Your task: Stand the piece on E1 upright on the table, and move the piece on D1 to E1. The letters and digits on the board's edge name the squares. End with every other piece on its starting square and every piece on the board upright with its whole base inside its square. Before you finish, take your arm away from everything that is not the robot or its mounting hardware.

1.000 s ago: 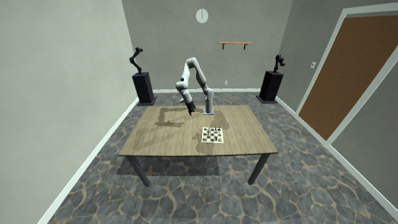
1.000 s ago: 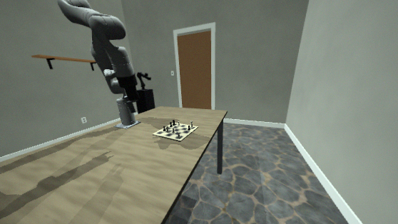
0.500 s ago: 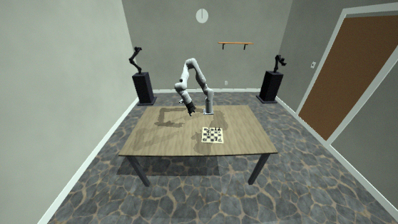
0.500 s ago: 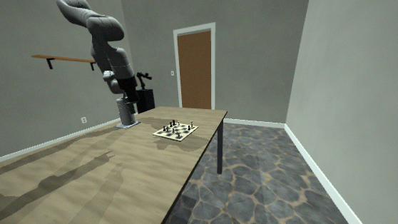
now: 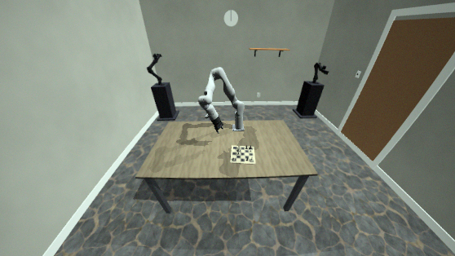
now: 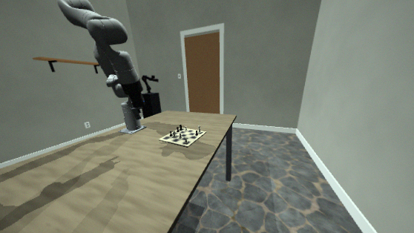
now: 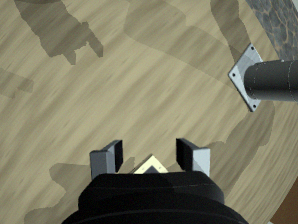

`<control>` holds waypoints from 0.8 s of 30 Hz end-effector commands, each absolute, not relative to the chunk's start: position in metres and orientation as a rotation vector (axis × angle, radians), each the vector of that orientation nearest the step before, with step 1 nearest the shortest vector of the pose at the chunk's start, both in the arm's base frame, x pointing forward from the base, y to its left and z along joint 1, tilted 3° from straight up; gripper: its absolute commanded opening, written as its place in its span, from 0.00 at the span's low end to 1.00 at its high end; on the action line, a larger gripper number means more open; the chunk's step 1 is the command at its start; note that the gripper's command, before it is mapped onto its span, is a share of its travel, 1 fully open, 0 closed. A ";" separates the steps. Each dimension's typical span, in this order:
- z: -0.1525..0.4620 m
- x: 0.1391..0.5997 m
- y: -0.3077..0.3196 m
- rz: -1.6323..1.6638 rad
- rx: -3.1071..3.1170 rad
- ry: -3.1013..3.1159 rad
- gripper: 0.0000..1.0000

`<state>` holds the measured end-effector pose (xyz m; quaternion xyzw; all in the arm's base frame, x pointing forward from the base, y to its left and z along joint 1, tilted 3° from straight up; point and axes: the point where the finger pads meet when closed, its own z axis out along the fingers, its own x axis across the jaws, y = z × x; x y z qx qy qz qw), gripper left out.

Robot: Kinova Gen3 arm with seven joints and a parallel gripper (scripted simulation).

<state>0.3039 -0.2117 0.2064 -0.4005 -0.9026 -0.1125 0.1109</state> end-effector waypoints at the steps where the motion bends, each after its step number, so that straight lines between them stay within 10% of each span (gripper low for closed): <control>1: 0.206 0.303 -0.209 -0.336 -1.193 -2.629 1.00; 24: 0.199 0.307 -0.209 -0.371 -1.369 -2.501 1.00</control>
